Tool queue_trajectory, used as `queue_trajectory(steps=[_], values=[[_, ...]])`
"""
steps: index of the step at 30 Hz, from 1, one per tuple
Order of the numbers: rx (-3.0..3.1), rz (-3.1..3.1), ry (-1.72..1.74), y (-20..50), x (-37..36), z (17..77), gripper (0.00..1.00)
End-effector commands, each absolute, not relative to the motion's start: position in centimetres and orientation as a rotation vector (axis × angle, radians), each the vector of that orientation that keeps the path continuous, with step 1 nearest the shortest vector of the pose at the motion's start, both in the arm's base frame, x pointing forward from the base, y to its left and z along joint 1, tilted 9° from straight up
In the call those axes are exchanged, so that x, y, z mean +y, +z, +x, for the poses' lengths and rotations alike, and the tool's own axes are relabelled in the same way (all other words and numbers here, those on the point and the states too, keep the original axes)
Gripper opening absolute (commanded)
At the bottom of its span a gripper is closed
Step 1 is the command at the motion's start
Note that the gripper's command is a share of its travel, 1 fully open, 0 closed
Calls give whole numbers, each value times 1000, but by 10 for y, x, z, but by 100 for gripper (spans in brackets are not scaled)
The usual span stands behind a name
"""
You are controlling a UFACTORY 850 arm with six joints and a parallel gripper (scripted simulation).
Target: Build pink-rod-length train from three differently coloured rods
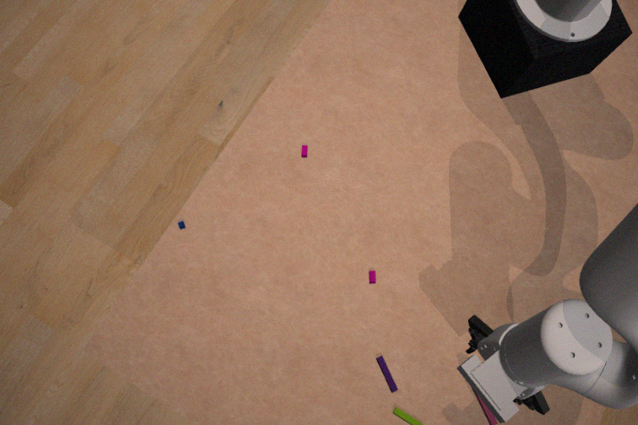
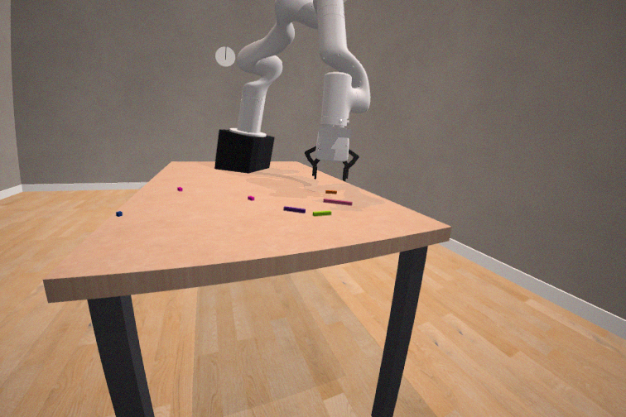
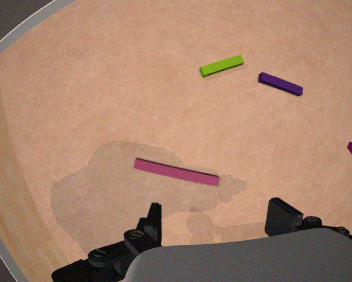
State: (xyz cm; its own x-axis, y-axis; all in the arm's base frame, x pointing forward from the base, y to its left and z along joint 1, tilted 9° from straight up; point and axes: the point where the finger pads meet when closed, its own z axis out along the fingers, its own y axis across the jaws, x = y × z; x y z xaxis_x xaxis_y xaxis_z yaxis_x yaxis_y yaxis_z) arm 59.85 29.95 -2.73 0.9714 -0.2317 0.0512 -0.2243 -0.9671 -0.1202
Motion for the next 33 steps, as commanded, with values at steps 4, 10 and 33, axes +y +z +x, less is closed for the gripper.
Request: queue_trajectory(steps=[4, 10, 33], values=[[-31, -3013, -116, -26, 300, 600, 100], [-284, -3006, -132, -26, 300, 600, 100], [-1183, -2810, -182, -26, 301, 600, 100]])
